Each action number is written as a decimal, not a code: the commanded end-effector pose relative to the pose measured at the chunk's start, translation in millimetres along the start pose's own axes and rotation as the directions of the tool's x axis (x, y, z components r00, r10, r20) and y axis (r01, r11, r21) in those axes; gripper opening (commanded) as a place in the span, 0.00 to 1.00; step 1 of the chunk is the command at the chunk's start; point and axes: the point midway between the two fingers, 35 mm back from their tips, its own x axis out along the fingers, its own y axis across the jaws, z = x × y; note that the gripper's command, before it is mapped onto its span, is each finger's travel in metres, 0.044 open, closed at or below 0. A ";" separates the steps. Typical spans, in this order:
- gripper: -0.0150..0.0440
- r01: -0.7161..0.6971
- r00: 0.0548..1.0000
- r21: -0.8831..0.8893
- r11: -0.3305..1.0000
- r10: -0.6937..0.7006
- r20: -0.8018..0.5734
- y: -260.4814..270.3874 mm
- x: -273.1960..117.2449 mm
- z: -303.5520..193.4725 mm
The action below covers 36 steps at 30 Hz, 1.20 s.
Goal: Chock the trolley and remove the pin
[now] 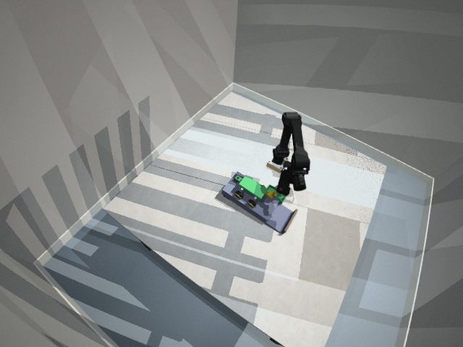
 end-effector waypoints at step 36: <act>0.25 0.218 0.975 -0.898 0.382 -0.051 0.215 1.5 0.4 -7.5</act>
